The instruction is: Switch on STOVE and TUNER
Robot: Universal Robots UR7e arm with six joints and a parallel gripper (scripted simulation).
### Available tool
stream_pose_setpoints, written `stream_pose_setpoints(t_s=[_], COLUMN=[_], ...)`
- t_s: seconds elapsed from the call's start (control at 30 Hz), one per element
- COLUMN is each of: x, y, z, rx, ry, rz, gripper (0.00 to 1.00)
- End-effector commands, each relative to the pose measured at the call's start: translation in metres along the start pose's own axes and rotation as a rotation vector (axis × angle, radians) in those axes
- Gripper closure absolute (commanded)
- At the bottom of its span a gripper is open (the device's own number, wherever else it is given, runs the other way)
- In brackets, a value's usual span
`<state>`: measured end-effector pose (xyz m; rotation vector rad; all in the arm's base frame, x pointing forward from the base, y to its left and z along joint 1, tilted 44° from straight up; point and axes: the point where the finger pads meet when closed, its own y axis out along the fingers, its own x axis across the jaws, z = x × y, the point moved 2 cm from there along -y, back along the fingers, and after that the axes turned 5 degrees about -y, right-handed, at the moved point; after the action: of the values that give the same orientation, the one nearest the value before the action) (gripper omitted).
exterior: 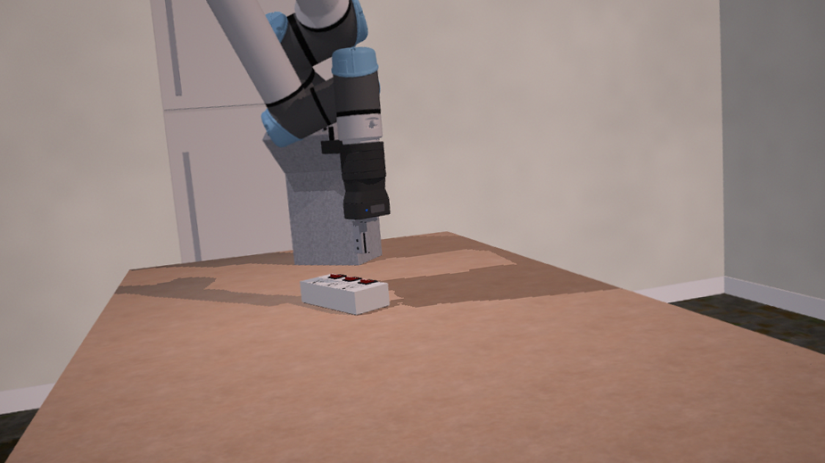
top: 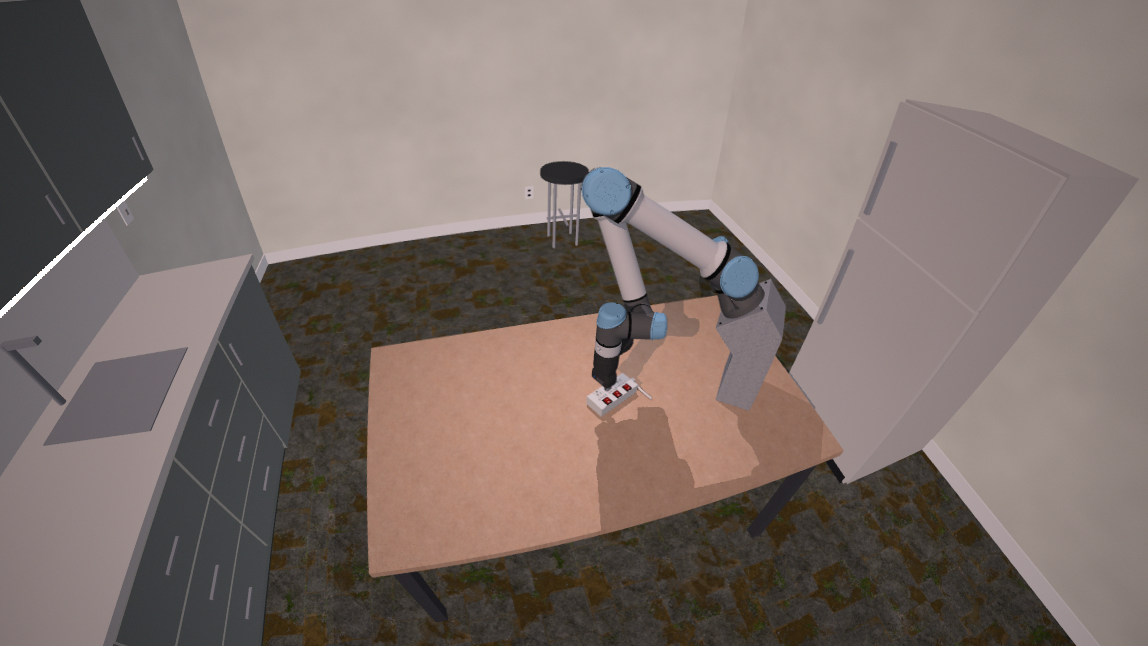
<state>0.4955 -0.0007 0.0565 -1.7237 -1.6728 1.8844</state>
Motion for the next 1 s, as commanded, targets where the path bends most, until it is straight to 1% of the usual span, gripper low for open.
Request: stream_pose_setpoints(t_s=[0.0,0.47,0.97], x=[0.000,0.000,0.000], y=[0.000,0.002,0.014], z=[0.000,0.000,-0.001], rx=[-0.001,-0.001,-0.001], ry=[0.000,0.000,0.001], rz=[0.001,0.001,0.000], gripper=[1.00,1.00,1.00])
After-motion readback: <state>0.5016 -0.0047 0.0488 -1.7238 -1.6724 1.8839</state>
